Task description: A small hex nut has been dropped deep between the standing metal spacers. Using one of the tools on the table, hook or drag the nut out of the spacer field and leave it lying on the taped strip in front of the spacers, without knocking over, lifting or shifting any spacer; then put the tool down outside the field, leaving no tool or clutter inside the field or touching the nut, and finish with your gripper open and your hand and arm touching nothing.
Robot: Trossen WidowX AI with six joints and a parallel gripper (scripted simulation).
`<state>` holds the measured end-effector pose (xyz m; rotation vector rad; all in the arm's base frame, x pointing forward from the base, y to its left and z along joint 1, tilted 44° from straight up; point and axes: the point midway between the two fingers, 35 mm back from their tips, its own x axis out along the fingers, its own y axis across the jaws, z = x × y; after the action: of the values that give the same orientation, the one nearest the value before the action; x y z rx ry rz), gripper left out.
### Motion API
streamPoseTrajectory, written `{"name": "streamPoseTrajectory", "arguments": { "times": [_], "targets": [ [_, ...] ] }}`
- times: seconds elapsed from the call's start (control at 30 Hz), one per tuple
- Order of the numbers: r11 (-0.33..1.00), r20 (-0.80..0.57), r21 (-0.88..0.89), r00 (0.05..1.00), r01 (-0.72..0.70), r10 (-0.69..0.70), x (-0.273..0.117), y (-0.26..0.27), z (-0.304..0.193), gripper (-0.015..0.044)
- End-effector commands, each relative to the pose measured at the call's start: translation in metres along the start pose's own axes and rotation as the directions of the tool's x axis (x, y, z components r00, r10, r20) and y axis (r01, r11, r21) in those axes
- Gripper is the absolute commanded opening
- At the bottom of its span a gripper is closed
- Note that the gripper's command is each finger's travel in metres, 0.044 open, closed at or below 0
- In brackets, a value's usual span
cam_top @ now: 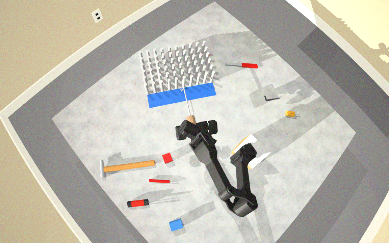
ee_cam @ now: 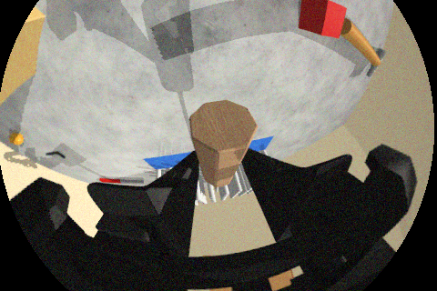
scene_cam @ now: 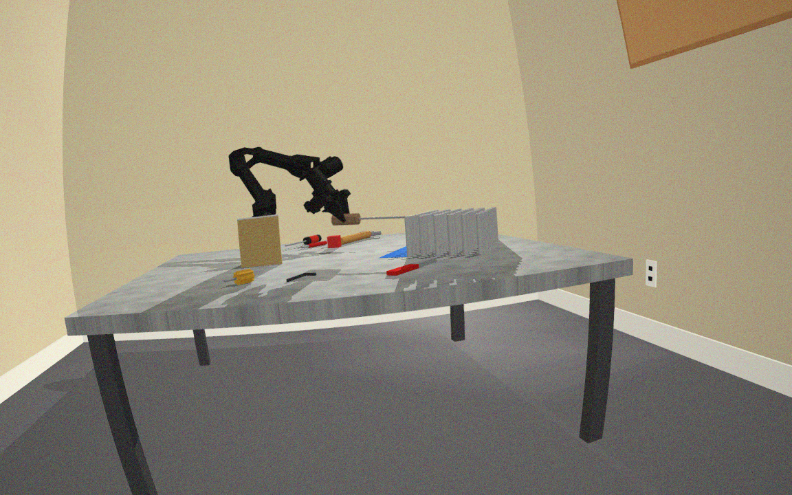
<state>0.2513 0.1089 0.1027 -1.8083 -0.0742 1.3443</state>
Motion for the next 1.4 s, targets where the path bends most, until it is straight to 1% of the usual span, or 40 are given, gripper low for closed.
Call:
{"name": "streamPoseTrajectory", "arguments": {
  "times": [0.0,0.4,0.43,0.57,0.97,1.37],
  "targets": [
    [1.000,-0.014,-0.010,1.000,0.013,-0.013,-0.016,-0.005,-0.012,0.0000],
    [1.000,-0.018,-0.005,0.999,0.028,-0.028,-0.063,-0.008,-0.036,0.0000],
    [1.000,-0.002,0.005,1.000,0.014,-0.014,-0.051,-0.005,-0.030,0.0000],
    [0.999,-0.008,0.041,1.000,-0.011,0.011,-0.049,-0.003,-0.037,0.0000],
    [0.964,-0.027,0.233,0.990,-0.127,0.137,-0.043,0.009,-0.084,0.0000],
    [0.886,-0.024,0.409,0.968,-0.219,0.250,-0.036,0.029,-0.133,0.0000]
  ]
}}
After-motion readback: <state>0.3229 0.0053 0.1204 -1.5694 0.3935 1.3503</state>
